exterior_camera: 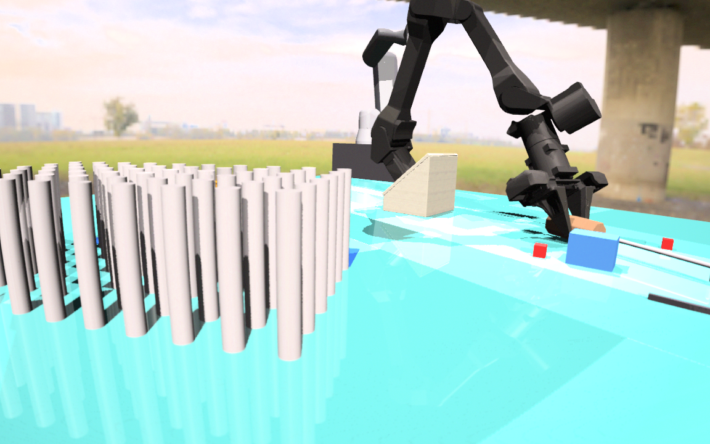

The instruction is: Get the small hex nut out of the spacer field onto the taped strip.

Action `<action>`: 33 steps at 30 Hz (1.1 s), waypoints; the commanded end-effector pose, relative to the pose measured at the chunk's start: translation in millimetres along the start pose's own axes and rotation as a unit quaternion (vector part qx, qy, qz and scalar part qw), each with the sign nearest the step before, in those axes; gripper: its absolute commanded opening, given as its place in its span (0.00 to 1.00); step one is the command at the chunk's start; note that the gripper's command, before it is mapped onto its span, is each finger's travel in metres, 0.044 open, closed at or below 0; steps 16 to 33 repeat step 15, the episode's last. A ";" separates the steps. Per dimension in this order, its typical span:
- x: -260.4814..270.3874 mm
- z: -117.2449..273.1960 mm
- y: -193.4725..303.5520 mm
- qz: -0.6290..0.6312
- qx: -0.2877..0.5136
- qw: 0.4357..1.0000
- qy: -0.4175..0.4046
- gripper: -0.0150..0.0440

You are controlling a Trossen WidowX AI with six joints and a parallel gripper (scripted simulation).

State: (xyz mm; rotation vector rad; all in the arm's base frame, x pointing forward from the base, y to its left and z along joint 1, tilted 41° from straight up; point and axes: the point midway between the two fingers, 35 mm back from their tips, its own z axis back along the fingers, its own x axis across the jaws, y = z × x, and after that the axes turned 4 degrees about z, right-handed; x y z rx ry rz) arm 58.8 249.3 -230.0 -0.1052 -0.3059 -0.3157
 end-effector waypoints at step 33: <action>-0.2 0.5 1.1 0.000 0.001 1.000 0.000 1.00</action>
